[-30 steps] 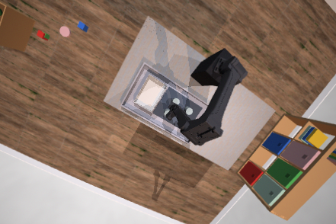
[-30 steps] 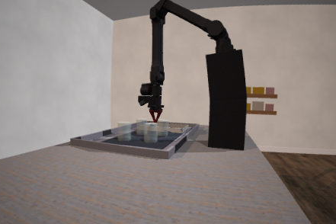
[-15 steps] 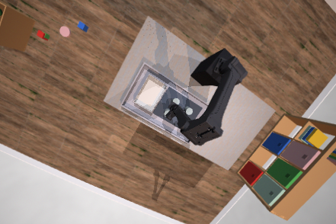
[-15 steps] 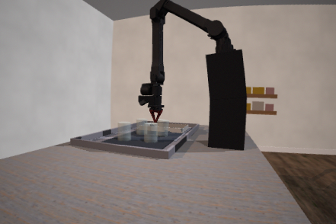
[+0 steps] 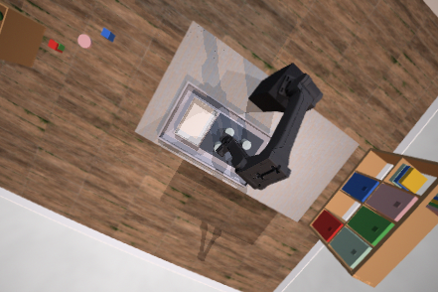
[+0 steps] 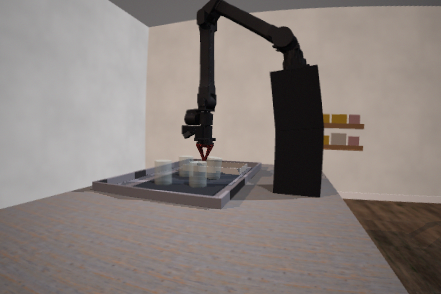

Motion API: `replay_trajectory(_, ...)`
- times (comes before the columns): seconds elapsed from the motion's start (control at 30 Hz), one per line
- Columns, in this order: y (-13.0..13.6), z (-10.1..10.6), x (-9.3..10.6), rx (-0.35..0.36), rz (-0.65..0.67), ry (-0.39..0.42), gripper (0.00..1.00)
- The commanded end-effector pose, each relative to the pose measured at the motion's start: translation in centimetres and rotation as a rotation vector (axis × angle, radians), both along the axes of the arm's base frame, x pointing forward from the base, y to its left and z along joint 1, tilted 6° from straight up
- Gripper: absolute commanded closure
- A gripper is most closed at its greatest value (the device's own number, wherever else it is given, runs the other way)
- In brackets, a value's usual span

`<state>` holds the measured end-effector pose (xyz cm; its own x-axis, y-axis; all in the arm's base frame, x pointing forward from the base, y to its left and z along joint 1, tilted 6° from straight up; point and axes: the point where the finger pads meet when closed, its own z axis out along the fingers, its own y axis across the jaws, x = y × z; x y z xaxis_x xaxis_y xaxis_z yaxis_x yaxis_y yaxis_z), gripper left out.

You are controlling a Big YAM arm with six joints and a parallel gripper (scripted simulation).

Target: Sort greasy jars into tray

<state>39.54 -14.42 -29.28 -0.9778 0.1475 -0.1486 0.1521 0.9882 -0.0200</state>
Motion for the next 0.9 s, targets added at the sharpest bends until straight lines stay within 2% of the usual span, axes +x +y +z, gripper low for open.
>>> replay_trajectory(0.0,0.4,-0.5,-2.3,0.014,0.002,0.037,1.0)
replay_trajectory(0.47,0.4,-0.5,-2.5,0.014,0.002,0.037,1.0)
replay_trajectory(0.87,0.0,-0.2,0.1,0.014,0.002,0.037,1.0)
